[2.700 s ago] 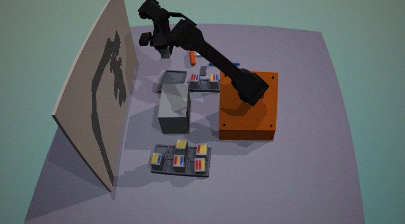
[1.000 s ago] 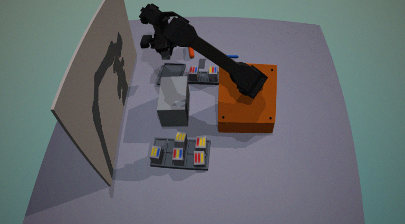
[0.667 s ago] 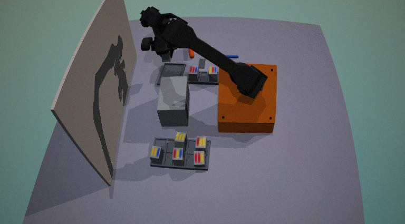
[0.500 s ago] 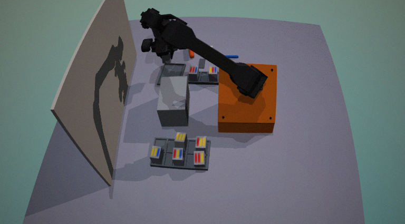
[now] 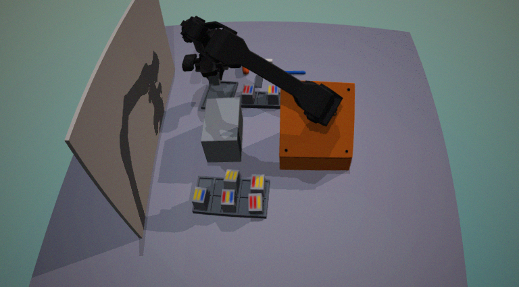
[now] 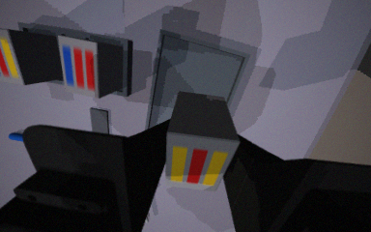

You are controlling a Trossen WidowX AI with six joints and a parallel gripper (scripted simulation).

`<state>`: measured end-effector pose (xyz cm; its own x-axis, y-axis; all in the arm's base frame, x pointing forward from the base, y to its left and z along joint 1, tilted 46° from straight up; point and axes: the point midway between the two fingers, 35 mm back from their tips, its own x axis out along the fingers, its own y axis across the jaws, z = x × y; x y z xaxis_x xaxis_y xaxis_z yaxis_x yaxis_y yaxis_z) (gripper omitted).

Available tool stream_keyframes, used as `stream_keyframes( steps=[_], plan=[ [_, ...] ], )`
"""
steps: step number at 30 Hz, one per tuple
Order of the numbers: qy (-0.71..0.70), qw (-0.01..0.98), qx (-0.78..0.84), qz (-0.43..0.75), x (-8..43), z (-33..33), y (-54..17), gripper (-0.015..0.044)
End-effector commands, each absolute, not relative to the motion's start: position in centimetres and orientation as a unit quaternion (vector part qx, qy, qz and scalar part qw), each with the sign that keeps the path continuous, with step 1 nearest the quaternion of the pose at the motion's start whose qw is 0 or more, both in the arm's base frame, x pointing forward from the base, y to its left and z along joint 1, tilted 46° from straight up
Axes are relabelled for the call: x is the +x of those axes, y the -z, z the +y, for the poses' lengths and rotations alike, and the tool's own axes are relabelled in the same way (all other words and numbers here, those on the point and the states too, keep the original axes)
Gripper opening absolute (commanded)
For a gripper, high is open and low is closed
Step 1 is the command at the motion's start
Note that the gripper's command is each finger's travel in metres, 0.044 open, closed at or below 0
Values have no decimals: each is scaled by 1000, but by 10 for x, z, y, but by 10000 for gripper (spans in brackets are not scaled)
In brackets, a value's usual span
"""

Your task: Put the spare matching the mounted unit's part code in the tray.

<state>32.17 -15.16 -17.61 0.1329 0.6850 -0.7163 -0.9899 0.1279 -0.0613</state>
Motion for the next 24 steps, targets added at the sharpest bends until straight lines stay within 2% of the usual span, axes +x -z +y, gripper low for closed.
stream_keyframes(
  steps=[1, 24],
  plan=[
    [-597, 702, -275, 274, 321, -148, 179, 0],
    [-598, 703, -274, 272, 322, -125, 199, 0]
  ],
)
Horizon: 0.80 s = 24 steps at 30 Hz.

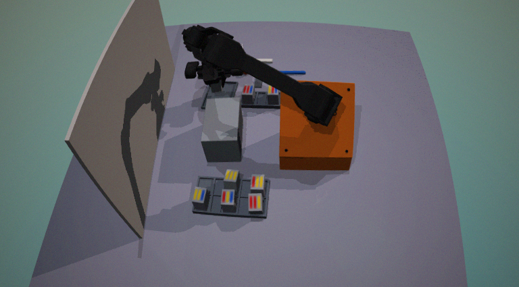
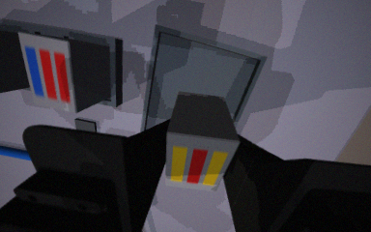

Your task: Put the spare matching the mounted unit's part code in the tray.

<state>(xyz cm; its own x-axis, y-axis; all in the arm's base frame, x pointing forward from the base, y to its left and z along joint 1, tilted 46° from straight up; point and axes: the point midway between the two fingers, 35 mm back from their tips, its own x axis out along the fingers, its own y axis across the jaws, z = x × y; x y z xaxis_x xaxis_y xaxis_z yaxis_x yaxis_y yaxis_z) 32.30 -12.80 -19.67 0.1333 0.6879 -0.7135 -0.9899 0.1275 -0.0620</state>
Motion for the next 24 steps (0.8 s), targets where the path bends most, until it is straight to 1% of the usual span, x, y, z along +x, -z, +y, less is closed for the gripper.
stream_keyframes(
  steps=[1, 12, 24],
  plan=[
    [-598, 703, -274, 272, 322, -124, 200, 0],
    [-598, 703, -273, 271, 322, -113, 208, 0],
    [-600, 700, -277, 271, 323, -116, 206, 315]
  ],
)
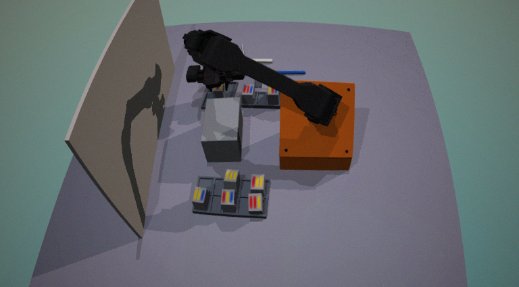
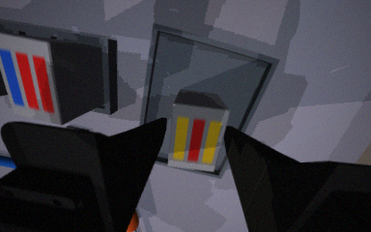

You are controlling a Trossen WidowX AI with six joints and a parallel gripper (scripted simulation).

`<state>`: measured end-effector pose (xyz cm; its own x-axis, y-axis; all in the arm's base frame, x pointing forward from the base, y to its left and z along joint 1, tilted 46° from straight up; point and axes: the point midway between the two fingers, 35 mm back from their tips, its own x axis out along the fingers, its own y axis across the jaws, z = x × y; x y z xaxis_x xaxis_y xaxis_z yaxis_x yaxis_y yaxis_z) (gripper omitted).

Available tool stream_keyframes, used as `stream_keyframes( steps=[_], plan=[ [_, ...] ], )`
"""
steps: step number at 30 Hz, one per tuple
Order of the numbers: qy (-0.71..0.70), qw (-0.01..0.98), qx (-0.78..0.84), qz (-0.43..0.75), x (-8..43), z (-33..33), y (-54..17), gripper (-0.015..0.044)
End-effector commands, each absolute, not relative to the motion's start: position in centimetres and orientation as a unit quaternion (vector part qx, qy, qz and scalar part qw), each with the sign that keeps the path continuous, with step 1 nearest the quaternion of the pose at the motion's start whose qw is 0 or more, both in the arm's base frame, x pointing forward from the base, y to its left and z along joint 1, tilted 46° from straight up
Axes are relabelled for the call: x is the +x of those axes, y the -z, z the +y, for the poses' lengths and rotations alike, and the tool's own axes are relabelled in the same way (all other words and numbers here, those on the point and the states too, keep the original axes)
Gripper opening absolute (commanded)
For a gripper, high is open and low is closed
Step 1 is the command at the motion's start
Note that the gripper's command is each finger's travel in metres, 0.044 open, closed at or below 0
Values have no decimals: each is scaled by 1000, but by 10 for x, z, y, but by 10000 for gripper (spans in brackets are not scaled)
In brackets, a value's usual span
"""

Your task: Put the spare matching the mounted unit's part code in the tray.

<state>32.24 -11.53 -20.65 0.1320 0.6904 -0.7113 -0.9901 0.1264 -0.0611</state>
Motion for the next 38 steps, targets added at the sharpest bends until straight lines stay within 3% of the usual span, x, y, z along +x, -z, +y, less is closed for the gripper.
stream_keyframes(
  steps=[1, 5, 13, 38],
  plan=[
    [-600, 700, -277, 271, 323, -116, 206, 341],
    [-600, 700, -277, 271, 323, -116, 206, 440],
    [-598, 702, -274, 273, 307, -189, 133, 440],
    [-586, 709, -280, 274, 310, -194, 132, 440]
  ],
)
